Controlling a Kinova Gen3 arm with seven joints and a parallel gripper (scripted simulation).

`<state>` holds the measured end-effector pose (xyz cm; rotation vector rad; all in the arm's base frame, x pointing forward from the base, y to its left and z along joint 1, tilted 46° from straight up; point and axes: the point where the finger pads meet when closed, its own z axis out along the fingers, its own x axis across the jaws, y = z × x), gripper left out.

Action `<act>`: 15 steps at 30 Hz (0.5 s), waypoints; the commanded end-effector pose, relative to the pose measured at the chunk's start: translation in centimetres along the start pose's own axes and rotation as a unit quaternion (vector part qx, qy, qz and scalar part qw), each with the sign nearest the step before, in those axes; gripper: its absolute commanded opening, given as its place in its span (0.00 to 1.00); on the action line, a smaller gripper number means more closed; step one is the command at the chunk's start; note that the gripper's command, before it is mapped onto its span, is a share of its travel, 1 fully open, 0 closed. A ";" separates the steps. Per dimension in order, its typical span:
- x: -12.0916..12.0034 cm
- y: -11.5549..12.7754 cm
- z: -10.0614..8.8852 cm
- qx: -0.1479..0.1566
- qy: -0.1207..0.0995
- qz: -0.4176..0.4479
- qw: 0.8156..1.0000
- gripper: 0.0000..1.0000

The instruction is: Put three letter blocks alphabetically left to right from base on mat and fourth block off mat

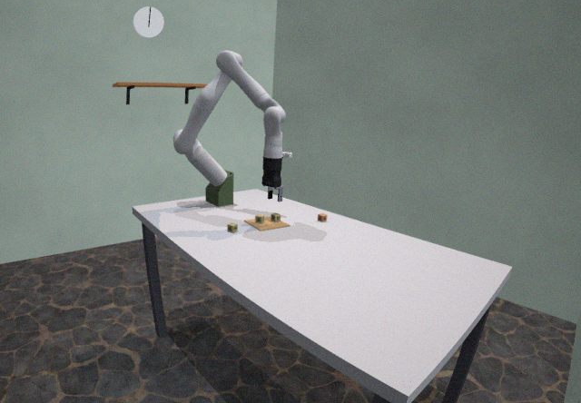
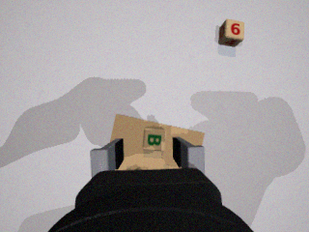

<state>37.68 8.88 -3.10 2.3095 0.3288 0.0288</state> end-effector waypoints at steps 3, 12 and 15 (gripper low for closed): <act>-0.2 0.1 0.1 0.002 -0.004 -0.020 1.000 1.00; -1.8 0.7 0.5 0.003 -0.017 -0.169 0.985 1.00; -2.4 1.0 0.6 0.004 -0.021 -0.232 0.972 1.00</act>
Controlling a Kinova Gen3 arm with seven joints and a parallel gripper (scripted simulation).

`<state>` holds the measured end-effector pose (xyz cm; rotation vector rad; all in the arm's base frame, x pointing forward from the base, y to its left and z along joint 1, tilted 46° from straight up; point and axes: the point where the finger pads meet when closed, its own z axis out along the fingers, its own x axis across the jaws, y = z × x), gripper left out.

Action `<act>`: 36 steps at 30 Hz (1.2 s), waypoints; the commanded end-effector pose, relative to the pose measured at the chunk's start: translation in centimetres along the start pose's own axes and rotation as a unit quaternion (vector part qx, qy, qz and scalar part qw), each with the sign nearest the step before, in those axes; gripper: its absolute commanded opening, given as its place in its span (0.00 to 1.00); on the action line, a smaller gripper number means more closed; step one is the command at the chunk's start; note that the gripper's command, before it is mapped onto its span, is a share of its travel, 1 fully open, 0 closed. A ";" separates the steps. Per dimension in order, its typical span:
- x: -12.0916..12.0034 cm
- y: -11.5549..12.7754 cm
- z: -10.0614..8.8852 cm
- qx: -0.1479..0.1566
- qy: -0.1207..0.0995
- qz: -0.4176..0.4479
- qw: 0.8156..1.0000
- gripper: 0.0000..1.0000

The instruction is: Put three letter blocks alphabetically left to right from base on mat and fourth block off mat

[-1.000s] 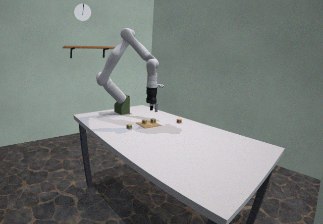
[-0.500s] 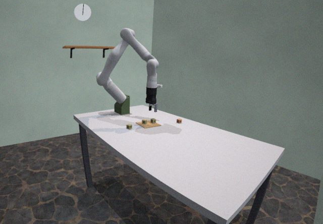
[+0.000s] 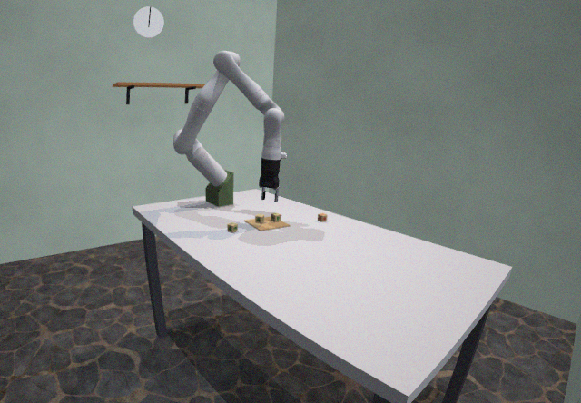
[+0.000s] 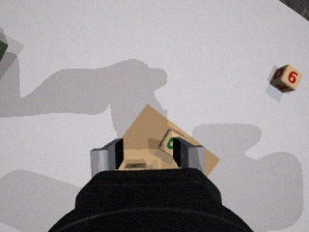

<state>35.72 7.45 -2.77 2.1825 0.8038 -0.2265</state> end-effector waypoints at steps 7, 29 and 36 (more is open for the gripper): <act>-1.3 0.4 0.2 0.009 -0.006 -0.135 0.991 1.00; -3.0 3.3 0.0 0.000 0.007 -0.568 0.823 1.00; -2.7 4.3 -0.3 -0.009 0.014 -0.652 0.758 1.00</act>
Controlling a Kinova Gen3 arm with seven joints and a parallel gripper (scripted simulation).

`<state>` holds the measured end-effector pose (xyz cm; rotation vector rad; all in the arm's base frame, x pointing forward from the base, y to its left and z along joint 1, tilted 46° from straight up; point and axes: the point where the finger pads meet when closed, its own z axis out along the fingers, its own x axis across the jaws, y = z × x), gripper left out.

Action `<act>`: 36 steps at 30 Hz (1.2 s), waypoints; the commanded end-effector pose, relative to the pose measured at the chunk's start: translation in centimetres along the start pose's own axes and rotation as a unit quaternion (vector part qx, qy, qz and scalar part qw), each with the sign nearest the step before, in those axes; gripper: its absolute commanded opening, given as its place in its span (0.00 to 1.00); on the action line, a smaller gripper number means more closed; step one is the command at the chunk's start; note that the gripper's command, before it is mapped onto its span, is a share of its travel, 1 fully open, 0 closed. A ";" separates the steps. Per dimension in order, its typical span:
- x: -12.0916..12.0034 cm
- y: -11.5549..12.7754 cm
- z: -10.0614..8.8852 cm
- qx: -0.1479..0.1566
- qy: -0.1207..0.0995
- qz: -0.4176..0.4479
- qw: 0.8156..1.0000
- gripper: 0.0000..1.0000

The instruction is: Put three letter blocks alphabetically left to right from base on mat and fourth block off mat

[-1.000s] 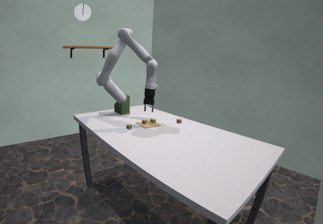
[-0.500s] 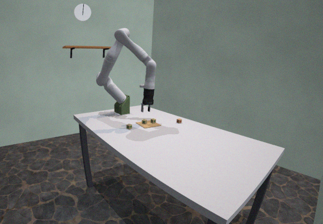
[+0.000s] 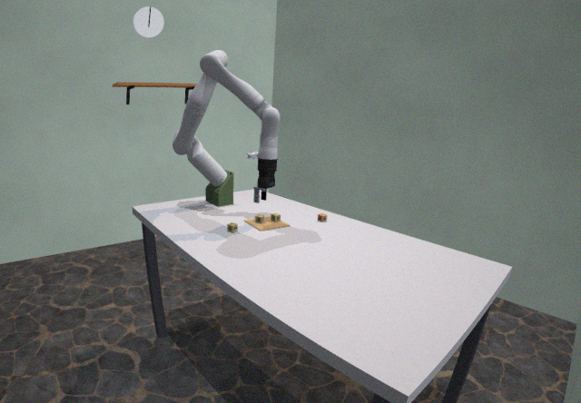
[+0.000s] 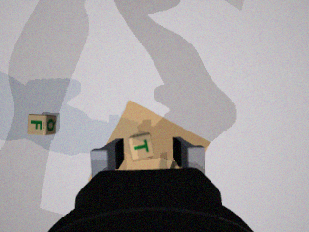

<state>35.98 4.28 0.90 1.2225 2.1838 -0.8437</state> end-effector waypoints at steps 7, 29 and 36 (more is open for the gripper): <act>-0.7 0.4 -0.2 -0.007 0.004 -0.056 0.998 1.00; -1.0 0.6 -0.3 -0.012 0.003 -0.090 0.996 1.00; -1.0 0.6 -0.3 -0.012 0.003 -0.090 0.996 1.00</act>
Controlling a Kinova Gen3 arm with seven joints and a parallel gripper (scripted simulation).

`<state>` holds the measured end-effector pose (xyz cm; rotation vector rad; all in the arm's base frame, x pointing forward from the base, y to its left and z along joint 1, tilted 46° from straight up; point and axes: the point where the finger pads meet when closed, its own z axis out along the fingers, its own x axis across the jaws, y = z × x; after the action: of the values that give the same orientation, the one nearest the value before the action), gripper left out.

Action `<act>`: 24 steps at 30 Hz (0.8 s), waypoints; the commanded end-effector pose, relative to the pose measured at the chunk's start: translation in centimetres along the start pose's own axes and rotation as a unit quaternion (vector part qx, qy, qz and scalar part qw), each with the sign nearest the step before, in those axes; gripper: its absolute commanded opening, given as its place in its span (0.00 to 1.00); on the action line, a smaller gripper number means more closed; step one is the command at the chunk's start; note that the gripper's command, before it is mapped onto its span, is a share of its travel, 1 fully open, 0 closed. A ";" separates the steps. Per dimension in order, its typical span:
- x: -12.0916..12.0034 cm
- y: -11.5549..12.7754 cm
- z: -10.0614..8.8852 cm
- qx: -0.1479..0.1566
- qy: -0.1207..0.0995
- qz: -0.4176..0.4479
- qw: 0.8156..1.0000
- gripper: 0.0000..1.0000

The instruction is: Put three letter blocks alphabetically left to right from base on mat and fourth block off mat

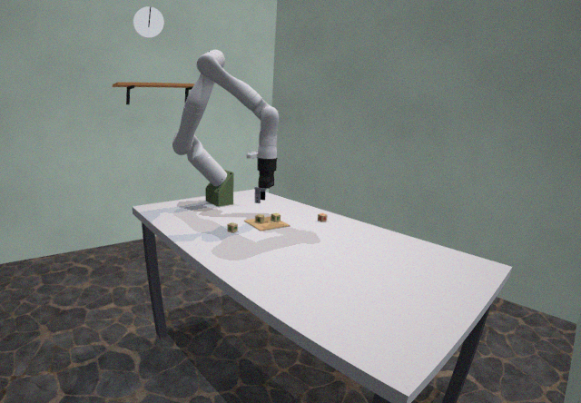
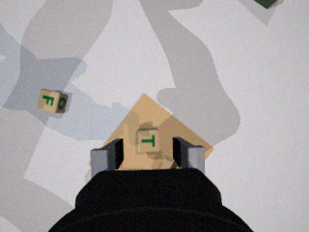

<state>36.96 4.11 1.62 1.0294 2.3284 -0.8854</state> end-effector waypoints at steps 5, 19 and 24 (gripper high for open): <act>0.0 0.0 0.1 0.000 0.000 0.000 1.000 1.00; 0.0 0.0 1.3 0.000 0.000 0.000 1.000 1.00; 0.0 0.0 2.1 0.000 0.000 0.000 1.000 1.00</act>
<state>37.32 2.95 0.36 1.0284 2.3298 -0.8798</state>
